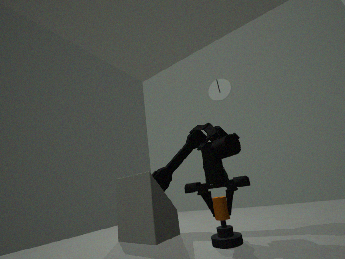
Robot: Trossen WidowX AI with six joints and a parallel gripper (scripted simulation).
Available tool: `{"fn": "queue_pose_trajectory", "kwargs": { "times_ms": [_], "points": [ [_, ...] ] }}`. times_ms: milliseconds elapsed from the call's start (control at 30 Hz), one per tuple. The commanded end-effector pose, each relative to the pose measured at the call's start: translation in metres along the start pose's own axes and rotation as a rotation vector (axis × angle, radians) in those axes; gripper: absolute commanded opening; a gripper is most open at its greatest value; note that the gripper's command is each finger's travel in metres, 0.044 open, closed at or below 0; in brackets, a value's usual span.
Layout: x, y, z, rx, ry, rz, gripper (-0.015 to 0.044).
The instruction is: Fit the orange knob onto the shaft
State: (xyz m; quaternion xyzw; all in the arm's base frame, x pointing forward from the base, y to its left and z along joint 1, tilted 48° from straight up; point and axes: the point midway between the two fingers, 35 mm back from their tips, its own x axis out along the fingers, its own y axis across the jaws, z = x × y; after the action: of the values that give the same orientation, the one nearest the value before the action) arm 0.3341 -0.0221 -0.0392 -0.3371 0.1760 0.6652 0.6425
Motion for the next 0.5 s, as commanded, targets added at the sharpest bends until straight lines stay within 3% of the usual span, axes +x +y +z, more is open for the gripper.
{"fn": "queue_pose_trajectory", "kwargs": {
  "times_ms": [0, 467],
  "points": [
    [-0.0030, -0.0045, -0.0023, -0.060, 0.005, -0.009, 0.0000],
    [0.0025, -0.0070, -0.0044, -0.060, 0.005, -0.009, 0.0000]
  ]
}}
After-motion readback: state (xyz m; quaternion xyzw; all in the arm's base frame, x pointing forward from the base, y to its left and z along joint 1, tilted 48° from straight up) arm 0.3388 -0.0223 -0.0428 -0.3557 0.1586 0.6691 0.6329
